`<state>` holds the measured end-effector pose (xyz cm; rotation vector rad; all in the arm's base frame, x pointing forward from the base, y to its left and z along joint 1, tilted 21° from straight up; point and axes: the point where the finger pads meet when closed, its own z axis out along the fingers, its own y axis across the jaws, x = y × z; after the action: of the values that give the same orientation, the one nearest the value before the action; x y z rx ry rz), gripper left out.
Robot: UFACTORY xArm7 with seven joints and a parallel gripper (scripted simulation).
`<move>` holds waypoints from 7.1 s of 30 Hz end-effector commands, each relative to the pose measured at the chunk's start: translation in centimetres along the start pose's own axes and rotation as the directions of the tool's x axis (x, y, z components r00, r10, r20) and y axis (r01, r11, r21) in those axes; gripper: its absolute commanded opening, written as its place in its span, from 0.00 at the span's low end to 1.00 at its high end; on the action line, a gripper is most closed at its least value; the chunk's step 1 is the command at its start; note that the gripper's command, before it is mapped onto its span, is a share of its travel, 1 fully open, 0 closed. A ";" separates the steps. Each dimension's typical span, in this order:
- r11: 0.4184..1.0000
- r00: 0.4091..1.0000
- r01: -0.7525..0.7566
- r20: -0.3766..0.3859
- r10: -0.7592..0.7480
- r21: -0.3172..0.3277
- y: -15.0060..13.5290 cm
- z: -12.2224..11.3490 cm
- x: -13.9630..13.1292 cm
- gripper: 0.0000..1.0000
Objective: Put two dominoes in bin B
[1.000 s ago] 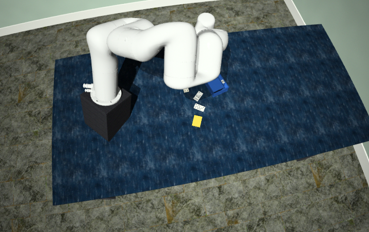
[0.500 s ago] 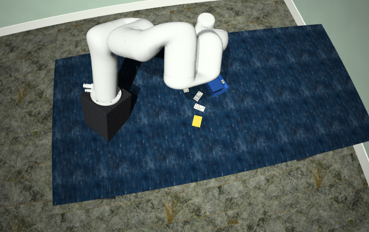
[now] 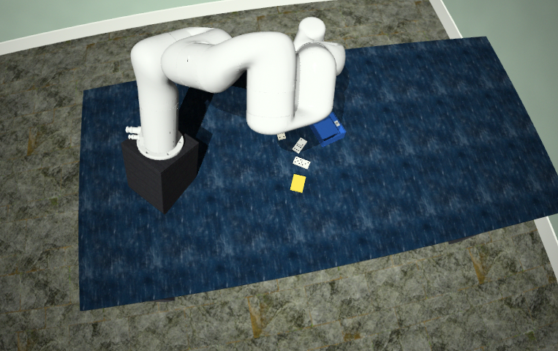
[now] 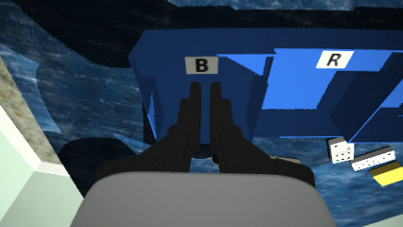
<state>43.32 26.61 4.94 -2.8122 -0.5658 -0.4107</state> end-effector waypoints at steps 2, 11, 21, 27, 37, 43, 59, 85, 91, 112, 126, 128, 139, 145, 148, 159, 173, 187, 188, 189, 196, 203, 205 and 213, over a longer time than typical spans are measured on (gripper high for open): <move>1.000 1.000 0.000 -0.003 0.000 0.000 0.0 -0.7 0.1 0.07; 1.000 1.000 0.000 -0.003 0.000 0.000 0.0 -1.9 0.1 0.07; 1.000 1.000 0.000 -0.003 0.000 0.000 0.0 -4.5 0.1 0.07; 1.000 1.000 0.000 -0.003 0.000 0.000 0.0 -4.6 0.1 0.07; 1.000 1.000 0.000 -0.003 0.000 0.000 0.0 -11.3 0.1 0.07; 1.000 1.000 0.000 -0.003 0.000 0.000 0.0 -16.3 0.1 0.07; 0.999 0.999 0.050 -0.003 -0.050 0.000 0.6 -17.3 -0.2 0.41; 0.864 0.864 0.504 -0.002 -0.504 -0.002 13.9 -7.3 -8.0 0.41; 0.864 0.864 0.504 -0.001 -0.504 -0.002 17.6 -4.7 -10.1 0.41; 0.864 0.864 0.504 -0.001 -0.504 -0.002 17.5 -4.7 -10.0 0.41; 0.864 0.864 0.504 -0.001 -0.504 -0.002 17.4 -4.7 -10.0 0.41; 0.864 0.864 0.504 -0.001 -0.504 -0.002 17.4 -4.7 -10.0 0.41; 0.864 0.864 0.504 -0.001 -0.504 -0.002 17.4 -4.7 -10.0 0.41; 0.864 0.864 0.504 -0.001 -0.504 -0.002 17.3 -4.3 -10.0 0.41; 0.864 0.864 0.504 -0.001 -0.504 -0.002 17.3 -3.1 -10.0 0.41; 0.864 0.864 0.504 -0.001 -0.504 -0.002 17.4 0.5 -9.9 0.41; 0.864 0.864 0.504 -0.002 -0.504 -0.002 17.4 1.6 -9.9 0.41; 0.864 0.864 0.504 -0.002 -0.504 -0.002 17.3 2.0 -9.9 0.41; 0.864 0.864 0.504 -0.002 -0.504 -0.002 17.3 2.0 -9.9 0.41; 0.864 0.864 0.504 -0.002 -0.504 -0.002 17.3 2.0 -9.9 0.41; 0.864 0.864 0.504 -0.002 -0.504 -0.002 17.4 2.0 -9.9 0.00; 0.864 0.864 0.504 -0.002 -0.504 -0.002 17.4 2.0 -9.9 0.00; 0.864 0.864 0.504 -0.002 -0.504 -0.002 17.4 2.0 -9.9 0.00; 0.864 0.864 0.504 -0.002 -0.504 -0.002 17.4 2.0 -9.9 0.00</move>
<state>41.97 8.32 -3.33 -2.6288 -1.3109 -0.5010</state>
